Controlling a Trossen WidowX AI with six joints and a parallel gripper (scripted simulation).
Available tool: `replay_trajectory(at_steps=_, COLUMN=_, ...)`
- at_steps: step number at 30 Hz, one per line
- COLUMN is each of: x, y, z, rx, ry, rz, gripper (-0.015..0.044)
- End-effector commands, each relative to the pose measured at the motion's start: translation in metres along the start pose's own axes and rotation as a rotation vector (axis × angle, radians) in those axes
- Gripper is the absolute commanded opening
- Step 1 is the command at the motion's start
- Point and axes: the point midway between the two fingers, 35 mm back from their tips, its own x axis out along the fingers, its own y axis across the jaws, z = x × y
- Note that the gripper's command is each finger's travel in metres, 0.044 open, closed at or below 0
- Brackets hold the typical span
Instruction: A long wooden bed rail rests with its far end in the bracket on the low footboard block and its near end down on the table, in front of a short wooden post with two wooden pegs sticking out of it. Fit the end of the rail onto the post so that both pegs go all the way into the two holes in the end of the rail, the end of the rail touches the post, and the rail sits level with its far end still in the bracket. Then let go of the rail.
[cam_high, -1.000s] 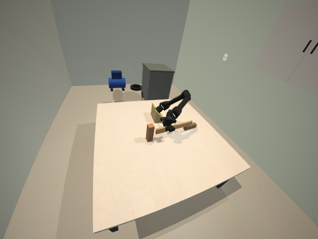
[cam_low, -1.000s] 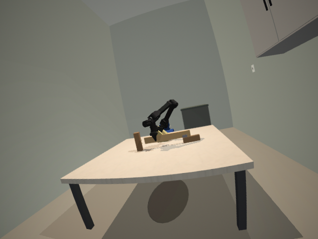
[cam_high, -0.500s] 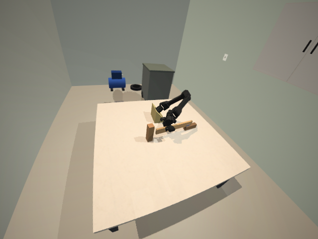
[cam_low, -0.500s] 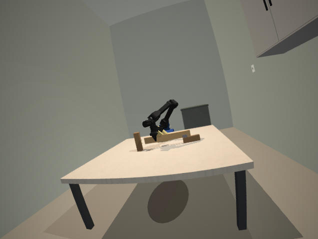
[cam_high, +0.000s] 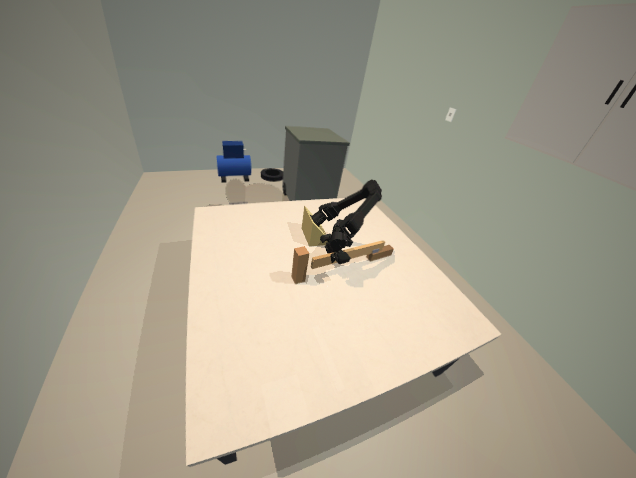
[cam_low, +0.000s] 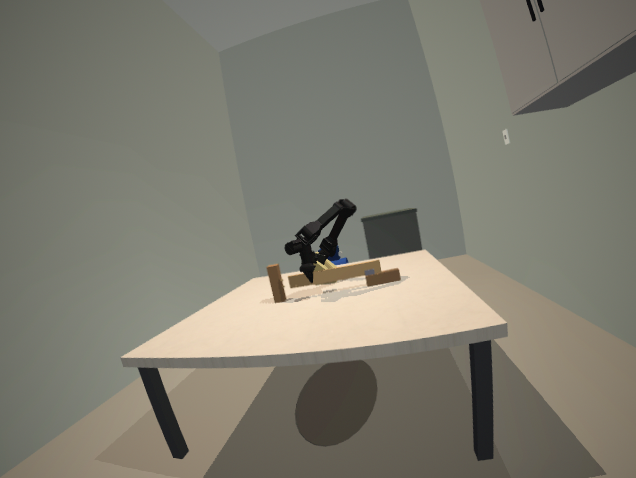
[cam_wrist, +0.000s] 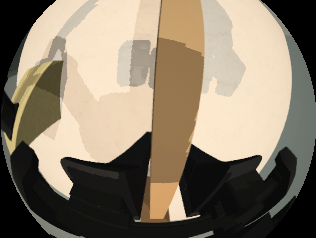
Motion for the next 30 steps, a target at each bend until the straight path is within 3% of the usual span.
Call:
replay_trajectory(at_steps=1, x=-0.0002, y=-0.0003, z=-0.0001, rx=0.000, ry=0.000, rz=-0.002, gripper=0.0000)
replay_trajectory(at_steps=30, x=0.0000, y=-0.0002, z=-0.0045, rx=0.000, ry=0.000, rz=-0.002, gripper=0.0000)
